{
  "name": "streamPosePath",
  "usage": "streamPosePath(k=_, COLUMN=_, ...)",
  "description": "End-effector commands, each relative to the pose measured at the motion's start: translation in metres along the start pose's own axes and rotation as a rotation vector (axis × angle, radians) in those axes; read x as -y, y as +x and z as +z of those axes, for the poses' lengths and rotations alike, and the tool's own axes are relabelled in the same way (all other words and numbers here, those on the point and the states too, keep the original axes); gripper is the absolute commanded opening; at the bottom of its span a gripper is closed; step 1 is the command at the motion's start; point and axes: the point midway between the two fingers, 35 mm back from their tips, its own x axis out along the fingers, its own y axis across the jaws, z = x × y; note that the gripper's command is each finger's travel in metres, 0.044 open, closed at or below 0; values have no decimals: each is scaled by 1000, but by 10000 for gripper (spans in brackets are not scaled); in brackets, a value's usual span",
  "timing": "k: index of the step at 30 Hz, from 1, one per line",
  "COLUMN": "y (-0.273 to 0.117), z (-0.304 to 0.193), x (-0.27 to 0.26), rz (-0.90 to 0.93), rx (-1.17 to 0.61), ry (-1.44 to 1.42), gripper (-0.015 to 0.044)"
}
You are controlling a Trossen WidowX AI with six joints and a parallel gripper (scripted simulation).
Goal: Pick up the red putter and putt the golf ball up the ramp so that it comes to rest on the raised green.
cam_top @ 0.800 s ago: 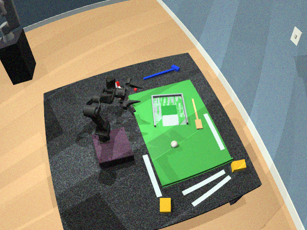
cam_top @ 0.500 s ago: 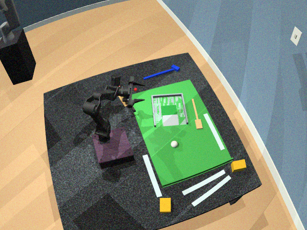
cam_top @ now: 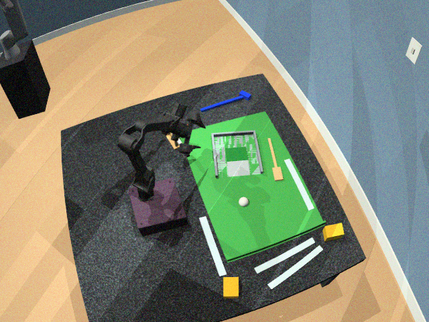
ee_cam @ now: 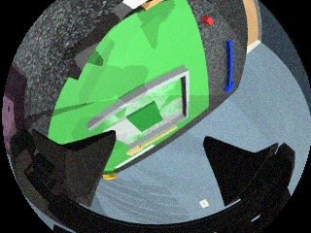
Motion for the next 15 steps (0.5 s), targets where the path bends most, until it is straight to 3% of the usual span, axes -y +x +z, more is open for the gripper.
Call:
streamPosePath(k=1, y=-29, z=48, x=-40, rz=610, rx=642, ry=669, gripper=440)
streamPosePath(k=15, y=-27, z=45, x=-40, rz=610, rx=642, ry=669, gripper=440)
